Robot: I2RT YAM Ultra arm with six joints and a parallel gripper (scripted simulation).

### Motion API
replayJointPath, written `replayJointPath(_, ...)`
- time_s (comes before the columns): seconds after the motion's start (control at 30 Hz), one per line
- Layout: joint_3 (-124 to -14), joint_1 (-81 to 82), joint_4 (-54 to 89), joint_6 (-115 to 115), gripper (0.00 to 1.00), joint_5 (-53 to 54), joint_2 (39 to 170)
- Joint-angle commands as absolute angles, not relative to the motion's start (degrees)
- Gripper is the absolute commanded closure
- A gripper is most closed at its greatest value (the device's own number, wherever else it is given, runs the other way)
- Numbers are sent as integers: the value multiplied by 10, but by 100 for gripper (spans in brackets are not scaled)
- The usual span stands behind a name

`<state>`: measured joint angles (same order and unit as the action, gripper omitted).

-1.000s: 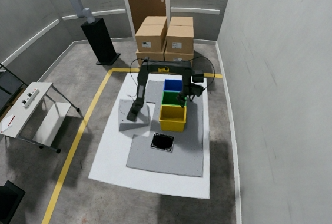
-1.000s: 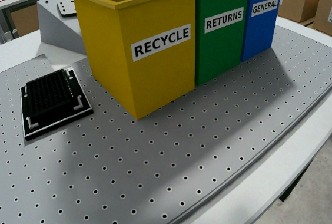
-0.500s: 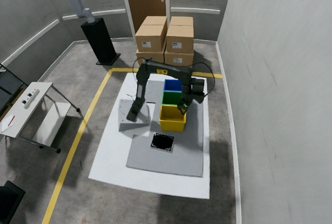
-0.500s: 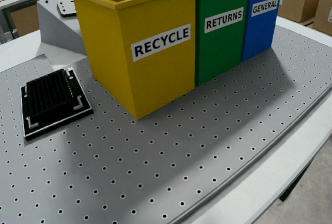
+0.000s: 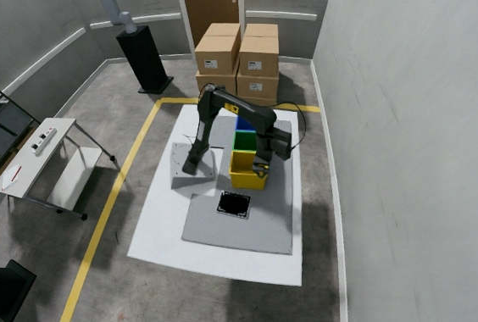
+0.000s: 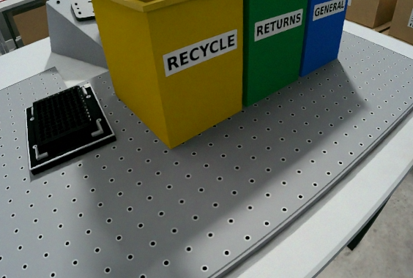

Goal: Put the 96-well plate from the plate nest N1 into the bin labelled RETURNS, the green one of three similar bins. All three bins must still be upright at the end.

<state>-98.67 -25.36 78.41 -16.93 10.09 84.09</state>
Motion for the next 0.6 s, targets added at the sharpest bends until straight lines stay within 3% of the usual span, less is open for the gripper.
replayJointPath(0.0,-1011,-284,800,-240,0,132,856)
replayJointPath(0.57,-1004,-432,838,-399,0,181,903)
